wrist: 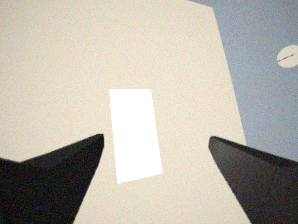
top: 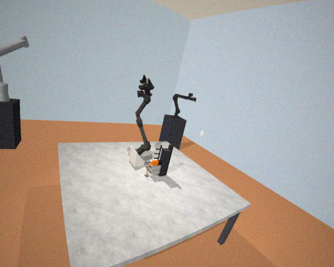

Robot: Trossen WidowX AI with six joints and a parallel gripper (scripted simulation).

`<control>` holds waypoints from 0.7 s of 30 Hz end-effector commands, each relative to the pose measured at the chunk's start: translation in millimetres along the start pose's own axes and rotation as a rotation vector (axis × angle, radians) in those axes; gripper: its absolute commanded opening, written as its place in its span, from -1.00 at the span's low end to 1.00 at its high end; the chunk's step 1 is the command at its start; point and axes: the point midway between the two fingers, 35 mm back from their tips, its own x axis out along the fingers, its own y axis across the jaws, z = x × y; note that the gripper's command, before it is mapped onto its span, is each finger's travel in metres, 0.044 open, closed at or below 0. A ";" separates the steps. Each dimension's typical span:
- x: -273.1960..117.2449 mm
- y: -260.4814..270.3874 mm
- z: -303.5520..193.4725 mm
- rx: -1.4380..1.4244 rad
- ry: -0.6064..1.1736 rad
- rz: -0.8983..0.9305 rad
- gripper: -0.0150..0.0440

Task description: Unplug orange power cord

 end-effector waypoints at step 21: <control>-109.9 -166.5 -248.9 -0.686 0.539 0.173 0.05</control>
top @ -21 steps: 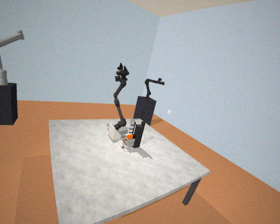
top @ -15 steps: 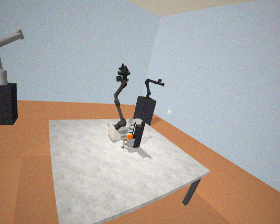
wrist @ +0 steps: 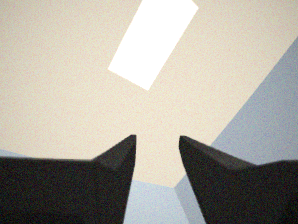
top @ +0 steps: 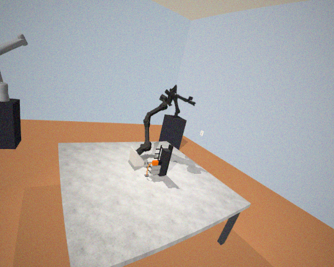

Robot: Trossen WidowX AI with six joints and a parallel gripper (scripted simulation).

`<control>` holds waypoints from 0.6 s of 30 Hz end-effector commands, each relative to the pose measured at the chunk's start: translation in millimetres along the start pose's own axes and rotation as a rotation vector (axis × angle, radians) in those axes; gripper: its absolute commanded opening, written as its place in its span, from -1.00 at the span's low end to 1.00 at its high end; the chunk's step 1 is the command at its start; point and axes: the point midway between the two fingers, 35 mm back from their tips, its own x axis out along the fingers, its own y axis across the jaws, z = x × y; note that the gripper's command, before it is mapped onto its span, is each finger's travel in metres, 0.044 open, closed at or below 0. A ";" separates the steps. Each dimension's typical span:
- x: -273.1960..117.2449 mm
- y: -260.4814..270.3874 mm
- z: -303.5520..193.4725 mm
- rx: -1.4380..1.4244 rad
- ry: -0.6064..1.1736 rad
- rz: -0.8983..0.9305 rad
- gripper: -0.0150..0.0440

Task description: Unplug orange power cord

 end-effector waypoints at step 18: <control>-41.1 -196.5 -246.9 -0.629 0.612 -0.187 0.05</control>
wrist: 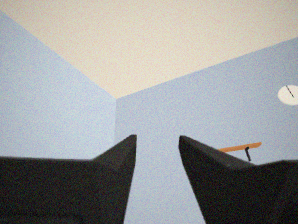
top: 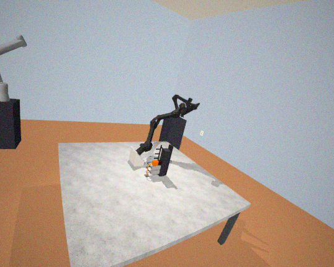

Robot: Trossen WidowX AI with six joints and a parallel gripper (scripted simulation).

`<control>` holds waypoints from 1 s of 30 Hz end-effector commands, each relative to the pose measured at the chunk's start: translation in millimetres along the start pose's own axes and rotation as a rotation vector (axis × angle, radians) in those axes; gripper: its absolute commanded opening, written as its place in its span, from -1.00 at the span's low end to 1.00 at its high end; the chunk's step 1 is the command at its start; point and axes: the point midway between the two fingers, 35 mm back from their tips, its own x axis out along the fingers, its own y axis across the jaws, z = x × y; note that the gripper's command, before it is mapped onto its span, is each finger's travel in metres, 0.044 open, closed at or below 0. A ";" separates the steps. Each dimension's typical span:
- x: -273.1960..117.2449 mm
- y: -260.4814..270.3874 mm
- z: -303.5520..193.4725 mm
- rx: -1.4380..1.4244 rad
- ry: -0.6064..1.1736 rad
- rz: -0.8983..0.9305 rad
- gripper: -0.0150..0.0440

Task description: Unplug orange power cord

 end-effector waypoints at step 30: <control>-68.0 -413.2 -251.4 -0.368 0.996 -0.969 0.05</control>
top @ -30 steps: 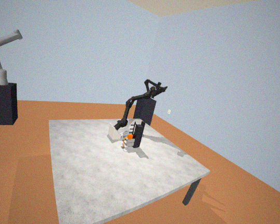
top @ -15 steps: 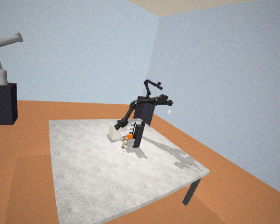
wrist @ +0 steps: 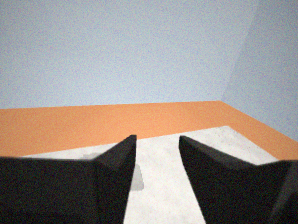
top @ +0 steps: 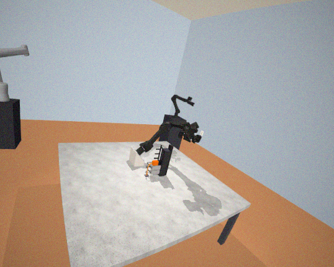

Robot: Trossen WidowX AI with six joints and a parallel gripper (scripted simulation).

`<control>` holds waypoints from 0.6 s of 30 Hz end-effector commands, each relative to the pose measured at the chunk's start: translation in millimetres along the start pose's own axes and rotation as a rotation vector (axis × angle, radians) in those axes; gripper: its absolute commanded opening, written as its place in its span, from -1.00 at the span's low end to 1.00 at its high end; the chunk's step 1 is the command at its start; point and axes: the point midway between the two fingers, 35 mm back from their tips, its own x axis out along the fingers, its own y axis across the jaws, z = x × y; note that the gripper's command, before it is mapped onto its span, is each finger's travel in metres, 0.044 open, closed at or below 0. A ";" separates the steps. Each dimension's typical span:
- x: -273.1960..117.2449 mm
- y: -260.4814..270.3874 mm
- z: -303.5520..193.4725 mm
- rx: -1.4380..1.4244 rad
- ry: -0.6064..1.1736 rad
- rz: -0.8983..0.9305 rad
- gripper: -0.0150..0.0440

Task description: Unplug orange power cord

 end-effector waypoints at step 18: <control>53.2 -193.2 -157.3 0.502 0.739 -0.505 0.05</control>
